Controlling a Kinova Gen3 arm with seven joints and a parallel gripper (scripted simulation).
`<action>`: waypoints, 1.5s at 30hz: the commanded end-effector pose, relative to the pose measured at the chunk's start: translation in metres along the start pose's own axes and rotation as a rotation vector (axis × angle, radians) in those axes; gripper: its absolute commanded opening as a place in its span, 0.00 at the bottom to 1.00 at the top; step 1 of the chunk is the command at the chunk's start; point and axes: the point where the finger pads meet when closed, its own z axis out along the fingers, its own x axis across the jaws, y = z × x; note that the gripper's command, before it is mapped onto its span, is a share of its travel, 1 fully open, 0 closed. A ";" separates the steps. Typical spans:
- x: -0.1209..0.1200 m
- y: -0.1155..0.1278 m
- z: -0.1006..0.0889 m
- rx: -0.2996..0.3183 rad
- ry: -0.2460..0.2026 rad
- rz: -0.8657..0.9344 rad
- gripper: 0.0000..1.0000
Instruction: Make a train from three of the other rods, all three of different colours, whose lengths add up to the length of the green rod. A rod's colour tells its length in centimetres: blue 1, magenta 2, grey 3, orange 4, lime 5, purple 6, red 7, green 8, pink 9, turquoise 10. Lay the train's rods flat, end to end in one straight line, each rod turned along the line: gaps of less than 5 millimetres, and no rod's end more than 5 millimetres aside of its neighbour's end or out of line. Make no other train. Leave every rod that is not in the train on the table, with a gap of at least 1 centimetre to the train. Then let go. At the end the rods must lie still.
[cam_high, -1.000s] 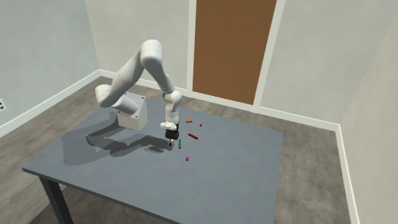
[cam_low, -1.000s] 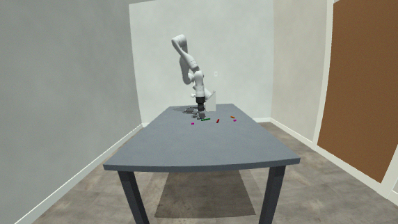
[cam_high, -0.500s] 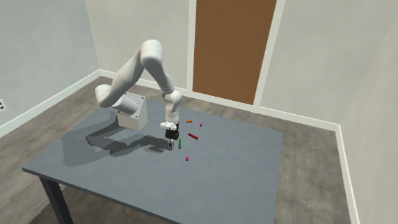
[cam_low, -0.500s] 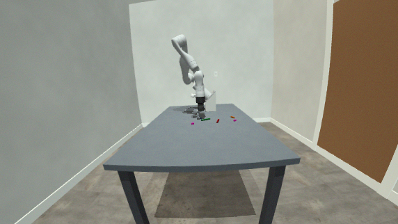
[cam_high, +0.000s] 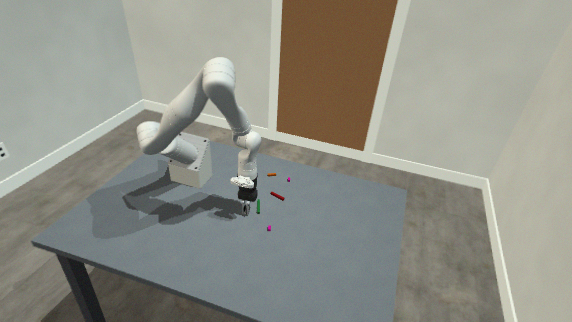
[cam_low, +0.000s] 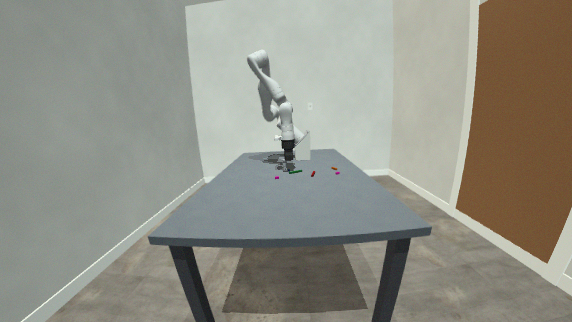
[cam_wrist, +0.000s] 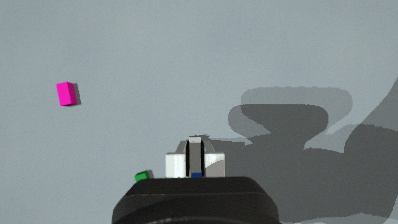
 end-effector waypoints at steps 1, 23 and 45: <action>0.001 0.000 0.001 0.002 0.002 -0.002 0.24; 0.001 0.000 0.008 0.002 0.002 -0.002 0.24; 0.001 0.000 0.008 0.002 0.002 -0.002 0.24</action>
